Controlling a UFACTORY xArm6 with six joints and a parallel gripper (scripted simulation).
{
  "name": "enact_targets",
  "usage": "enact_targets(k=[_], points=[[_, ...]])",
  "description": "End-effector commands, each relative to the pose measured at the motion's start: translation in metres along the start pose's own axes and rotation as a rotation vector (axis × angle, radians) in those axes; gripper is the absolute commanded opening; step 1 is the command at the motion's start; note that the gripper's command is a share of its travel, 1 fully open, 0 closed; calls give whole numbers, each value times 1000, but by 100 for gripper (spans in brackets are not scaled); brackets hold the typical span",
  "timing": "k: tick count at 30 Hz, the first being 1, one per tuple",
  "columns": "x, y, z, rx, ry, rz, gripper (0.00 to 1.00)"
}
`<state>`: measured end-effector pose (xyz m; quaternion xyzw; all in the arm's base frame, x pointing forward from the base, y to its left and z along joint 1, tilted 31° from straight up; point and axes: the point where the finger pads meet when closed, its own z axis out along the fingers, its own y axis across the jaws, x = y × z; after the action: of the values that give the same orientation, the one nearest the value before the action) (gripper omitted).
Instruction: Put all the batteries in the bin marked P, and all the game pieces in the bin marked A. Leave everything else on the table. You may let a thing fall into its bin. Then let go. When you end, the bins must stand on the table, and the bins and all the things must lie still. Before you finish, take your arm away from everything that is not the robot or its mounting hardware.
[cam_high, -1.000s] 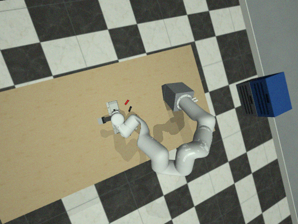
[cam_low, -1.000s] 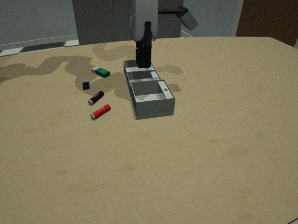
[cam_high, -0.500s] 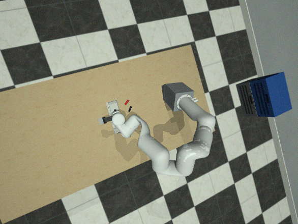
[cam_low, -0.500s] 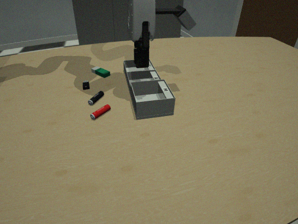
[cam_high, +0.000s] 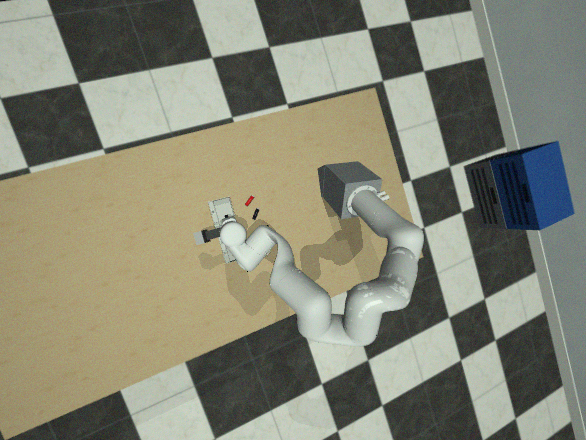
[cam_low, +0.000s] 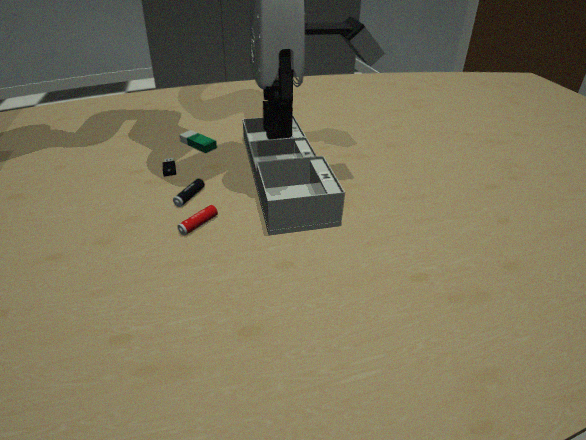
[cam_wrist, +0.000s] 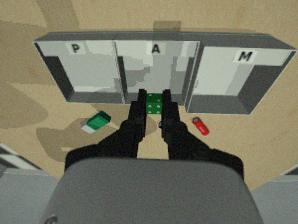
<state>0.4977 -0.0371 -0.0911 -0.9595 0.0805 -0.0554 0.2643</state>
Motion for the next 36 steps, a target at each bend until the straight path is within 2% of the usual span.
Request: enact_targets(k=[1,21,36], points=[[2,0,7,-1,4,-1,0],[2,0,43,0,3,-1,0],[2,0,43,0,3,-1,0]])
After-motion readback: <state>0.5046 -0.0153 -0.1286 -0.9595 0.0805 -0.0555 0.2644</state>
